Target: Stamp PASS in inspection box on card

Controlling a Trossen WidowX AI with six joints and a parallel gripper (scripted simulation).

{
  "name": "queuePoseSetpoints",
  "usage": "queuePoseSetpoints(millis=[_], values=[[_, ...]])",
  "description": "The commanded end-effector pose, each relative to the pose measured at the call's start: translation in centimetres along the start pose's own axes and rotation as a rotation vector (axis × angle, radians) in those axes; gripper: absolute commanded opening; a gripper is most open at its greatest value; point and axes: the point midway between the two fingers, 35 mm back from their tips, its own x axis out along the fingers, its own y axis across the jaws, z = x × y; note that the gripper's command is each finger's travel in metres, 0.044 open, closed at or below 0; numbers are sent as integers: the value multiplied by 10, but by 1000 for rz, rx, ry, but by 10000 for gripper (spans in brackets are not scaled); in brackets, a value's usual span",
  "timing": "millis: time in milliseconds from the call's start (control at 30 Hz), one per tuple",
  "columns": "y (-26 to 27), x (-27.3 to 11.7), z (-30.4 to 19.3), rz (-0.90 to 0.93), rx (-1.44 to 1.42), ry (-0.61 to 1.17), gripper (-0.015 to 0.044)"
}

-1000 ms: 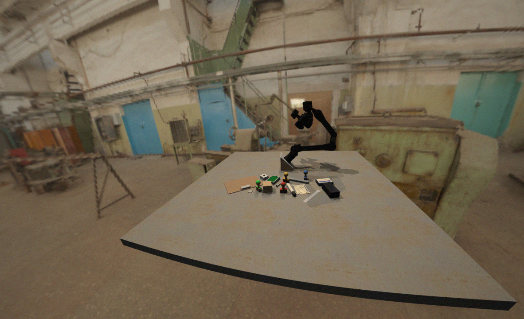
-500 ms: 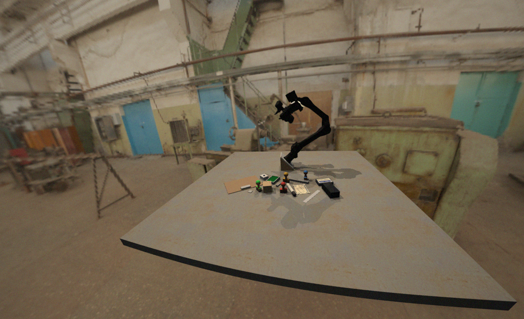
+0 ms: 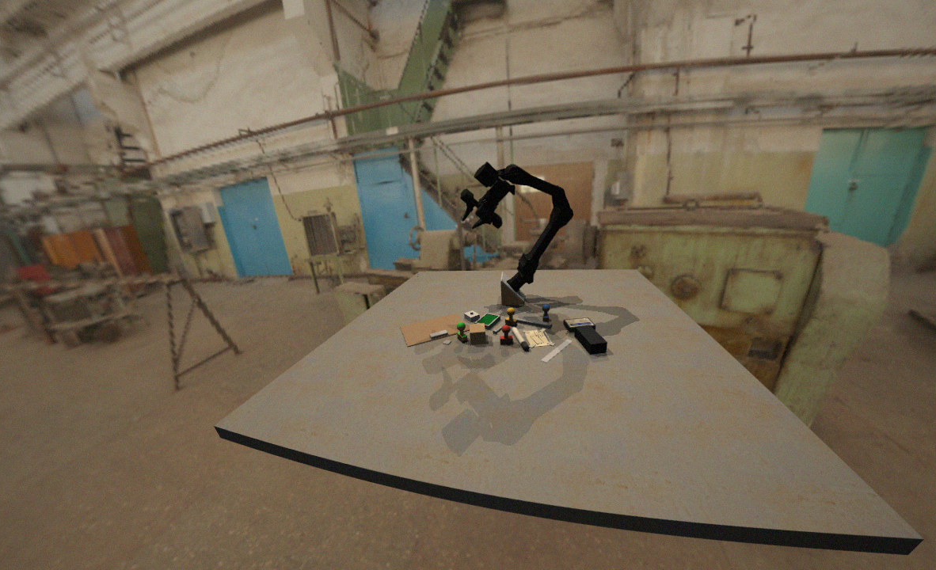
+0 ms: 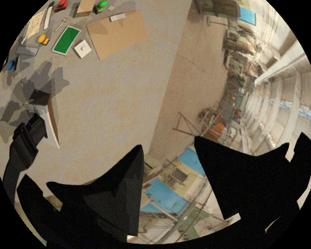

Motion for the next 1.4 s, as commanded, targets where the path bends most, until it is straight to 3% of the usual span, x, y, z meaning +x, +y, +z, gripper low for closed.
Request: queuePoseSetpoints(millis=[0, 333, 667, 1367], values=[[-9, 32, 63, 117, -25, -76, 225], [4, 86, 208, 415, 74, -266, 225], [52, 131, 318, 775, 289, -280, 225], [69, 141, 333, 804, 309, -274, 225]])
